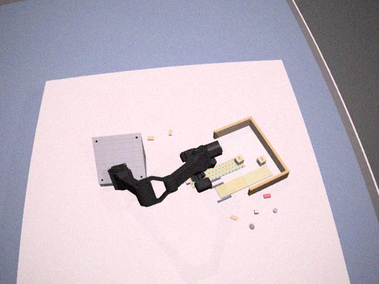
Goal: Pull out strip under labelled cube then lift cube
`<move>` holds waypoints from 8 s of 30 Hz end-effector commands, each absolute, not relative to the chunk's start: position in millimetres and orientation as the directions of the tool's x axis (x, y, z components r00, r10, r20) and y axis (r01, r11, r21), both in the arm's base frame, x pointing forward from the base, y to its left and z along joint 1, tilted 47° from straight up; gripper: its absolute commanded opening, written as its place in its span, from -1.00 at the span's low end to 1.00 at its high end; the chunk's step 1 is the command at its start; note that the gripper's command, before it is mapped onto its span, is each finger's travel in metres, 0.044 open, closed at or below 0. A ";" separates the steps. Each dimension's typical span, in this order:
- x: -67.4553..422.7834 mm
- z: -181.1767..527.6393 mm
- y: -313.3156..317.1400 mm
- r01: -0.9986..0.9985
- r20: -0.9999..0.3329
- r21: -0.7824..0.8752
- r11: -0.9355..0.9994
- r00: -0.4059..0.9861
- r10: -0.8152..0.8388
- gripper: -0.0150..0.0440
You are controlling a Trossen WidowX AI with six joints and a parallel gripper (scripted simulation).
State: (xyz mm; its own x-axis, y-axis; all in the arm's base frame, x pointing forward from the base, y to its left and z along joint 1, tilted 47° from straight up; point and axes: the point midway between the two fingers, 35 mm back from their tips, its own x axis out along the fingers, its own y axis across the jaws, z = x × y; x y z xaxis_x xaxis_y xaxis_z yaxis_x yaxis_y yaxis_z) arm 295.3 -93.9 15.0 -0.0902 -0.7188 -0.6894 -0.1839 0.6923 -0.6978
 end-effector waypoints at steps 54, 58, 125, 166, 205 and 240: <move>205.4 29.8 -102.8 -0.202 -0.682 -0.696 0.689 -0.117 -0.722 -0.49; 202.4 30.5 -103.0 -0.202 -0.682 -0.696 0.689 -0.117 -0.722 -0.49; 283.4 47.3 -62.4 -0.335 -0.684 -0.656 0.676 -0.114 -0.721 1.00; 412.8 30.5 -41.0 -0.330 -0.686 -0.658 0.677 -0.109 -0.720 1.00; 407.1 -6.5 -81.3 -0.330 -0.684 -0.659 0.675 -0.109 -0.721 0.36; 354.6 22.0 -38.5 -0.332 -0.685 -0.657 0.677 -0.112 -0.720 -0.49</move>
